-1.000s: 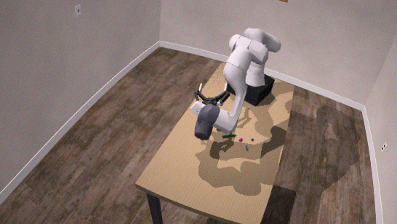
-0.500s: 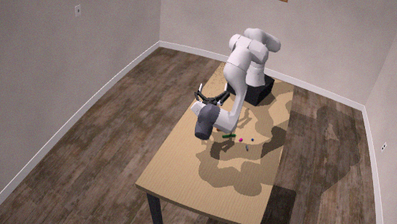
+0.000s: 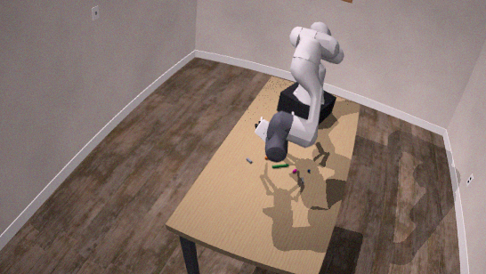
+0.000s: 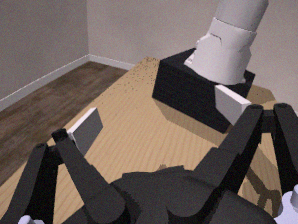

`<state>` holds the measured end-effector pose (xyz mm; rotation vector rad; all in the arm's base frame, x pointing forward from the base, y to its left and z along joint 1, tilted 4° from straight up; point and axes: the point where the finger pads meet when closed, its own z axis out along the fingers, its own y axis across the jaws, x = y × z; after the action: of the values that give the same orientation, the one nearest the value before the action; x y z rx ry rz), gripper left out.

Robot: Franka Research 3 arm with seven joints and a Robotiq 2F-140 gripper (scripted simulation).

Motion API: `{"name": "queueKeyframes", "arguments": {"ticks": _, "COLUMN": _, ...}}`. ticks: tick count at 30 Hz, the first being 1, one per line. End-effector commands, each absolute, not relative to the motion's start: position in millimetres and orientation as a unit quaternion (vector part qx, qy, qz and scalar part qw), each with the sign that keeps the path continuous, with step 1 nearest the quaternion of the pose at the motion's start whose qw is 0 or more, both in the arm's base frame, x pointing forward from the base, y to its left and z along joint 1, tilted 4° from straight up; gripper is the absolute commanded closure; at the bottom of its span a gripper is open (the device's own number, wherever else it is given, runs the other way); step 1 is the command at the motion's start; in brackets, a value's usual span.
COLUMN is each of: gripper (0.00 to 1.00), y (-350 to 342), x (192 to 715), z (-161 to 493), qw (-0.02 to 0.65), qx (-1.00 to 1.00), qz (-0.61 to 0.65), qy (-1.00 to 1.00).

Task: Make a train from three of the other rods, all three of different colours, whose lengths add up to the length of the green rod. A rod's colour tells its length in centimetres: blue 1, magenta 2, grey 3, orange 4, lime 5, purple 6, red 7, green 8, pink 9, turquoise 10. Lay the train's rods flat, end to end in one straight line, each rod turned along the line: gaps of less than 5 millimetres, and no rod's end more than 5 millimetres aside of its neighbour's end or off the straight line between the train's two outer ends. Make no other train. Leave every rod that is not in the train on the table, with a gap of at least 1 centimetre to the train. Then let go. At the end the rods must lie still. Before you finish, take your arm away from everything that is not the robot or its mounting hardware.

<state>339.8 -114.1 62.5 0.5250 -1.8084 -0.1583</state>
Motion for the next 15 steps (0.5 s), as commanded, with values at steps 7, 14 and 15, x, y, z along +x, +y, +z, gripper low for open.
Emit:
{"name": "queueKeyframes", "arguments": {"ticks": 7, "gripper": 0.00, "y": -62, "x": 376, "z": 30, "qw": 0.451, "qx": 0.255, "qz": -0.048, "qy": -0.854}}
{"name": "queueKeyframes", "arguments": {"ticks": 14, "gripper": 0.00, "y": -35, "x": 391, "z": 23, "qw": 0.391, "qx": 0.272, "qz": -0.045, "qy": -0.878}}
{"name": "queueKeyframes", "arguments": {"ticks": 15, "gripper": 0.00, "y": -35, "x": 391, "z": 23, "qw": 0.391, "qx": 0.272, "qz": -0.045, "qy": -0.878}}
